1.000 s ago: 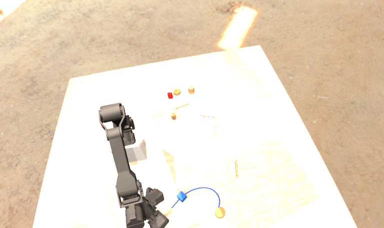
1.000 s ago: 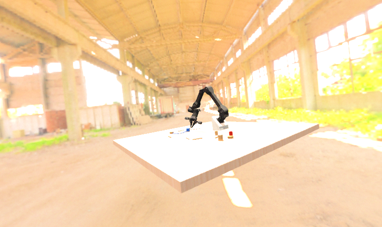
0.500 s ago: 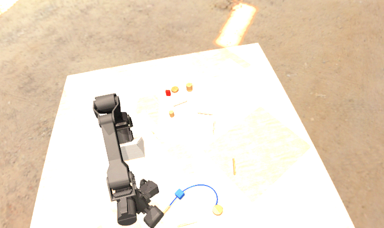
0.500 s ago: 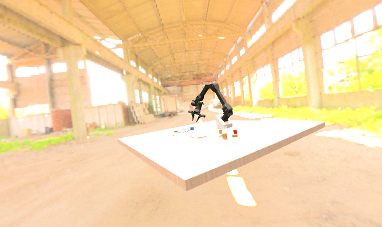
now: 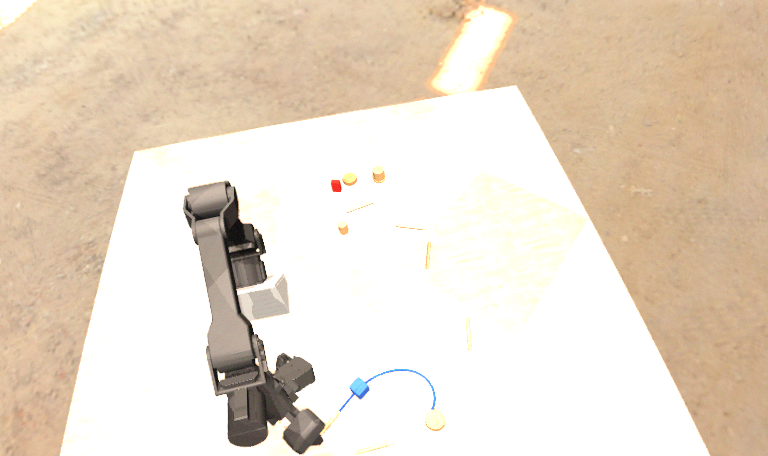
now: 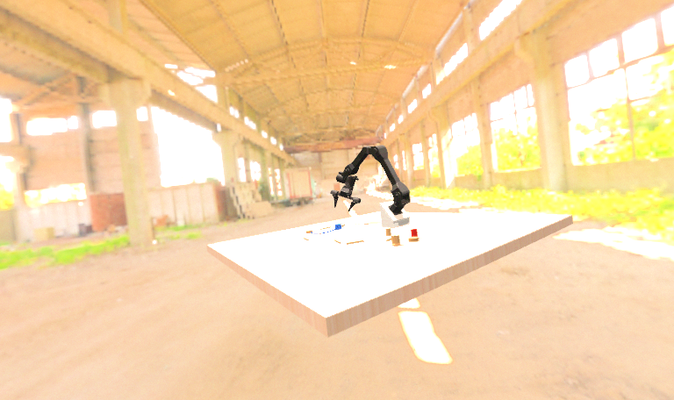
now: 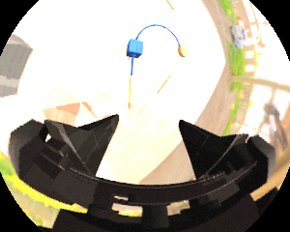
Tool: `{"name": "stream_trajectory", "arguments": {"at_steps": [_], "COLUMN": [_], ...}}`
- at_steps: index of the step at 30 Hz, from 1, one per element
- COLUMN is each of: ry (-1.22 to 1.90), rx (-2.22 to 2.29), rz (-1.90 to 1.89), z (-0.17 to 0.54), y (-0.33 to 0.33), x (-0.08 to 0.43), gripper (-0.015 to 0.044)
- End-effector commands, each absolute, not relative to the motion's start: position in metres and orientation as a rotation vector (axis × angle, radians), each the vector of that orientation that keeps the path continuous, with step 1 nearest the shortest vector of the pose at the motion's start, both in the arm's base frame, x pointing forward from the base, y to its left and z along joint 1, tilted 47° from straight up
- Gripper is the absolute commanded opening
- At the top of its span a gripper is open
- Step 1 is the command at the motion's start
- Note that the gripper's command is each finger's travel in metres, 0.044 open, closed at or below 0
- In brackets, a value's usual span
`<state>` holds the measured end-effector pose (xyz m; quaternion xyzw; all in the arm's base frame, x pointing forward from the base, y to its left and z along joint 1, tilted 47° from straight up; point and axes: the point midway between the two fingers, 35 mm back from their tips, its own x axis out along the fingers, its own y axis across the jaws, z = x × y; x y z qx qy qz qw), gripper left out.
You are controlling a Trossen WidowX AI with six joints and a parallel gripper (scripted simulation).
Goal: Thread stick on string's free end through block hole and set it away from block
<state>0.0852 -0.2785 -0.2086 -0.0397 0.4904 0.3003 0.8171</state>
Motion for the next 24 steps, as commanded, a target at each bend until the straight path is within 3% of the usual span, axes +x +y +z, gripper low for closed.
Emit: {"name": "stream_trajectory", "arguments": {"at_steps": [1, 24], "ry": [1.049, 1.047], "rx": [-0.098, -0.091], "rz": [0.635, 0.636], "z": [-0.2049, -0.2065], "y": [-0.2850, -0.2821], "x": [0.0853, 0.0854], "gripper": [0.0440, 0.0440]}}
